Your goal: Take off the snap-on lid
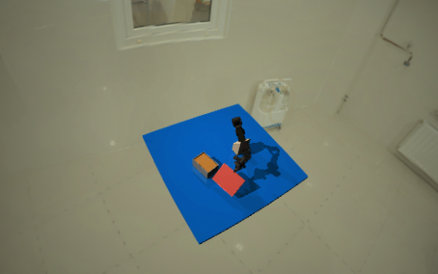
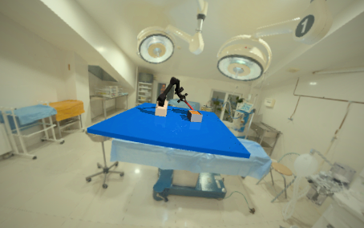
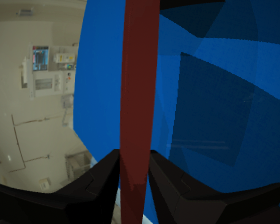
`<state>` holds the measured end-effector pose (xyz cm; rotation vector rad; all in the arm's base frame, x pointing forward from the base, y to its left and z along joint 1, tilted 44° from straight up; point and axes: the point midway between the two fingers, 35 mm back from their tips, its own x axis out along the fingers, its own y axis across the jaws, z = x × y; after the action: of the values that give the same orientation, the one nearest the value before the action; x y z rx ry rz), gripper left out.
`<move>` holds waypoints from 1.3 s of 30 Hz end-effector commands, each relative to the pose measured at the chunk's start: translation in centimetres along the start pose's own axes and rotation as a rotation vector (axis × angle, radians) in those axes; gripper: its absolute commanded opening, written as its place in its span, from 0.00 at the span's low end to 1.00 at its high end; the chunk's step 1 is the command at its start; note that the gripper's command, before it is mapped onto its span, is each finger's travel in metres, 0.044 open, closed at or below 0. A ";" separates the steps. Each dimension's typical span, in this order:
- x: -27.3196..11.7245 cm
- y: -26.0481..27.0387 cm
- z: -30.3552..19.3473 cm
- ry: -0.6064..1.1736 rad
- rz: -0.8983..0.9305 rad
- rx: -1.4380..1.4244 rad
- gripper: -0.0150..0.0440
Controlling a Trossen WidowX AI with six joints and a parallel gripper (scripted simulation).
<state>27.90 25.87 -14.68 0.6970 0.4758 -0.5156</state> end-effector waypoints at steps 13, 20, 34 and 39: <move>0.7 -0.6 -0.1 0.001 0.009 0.004 0.25; 1.1 -1.1 0.0 0.001 0.009 0.004 0.25; 1.8 -1.9 0.0 0.001 0.009 0.004 0.25; 2.1 -2.2 0.0 0.001 0.009 0.004 0.25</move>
<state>28.09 23.72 -16.92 0.6953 0.4703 -0.5145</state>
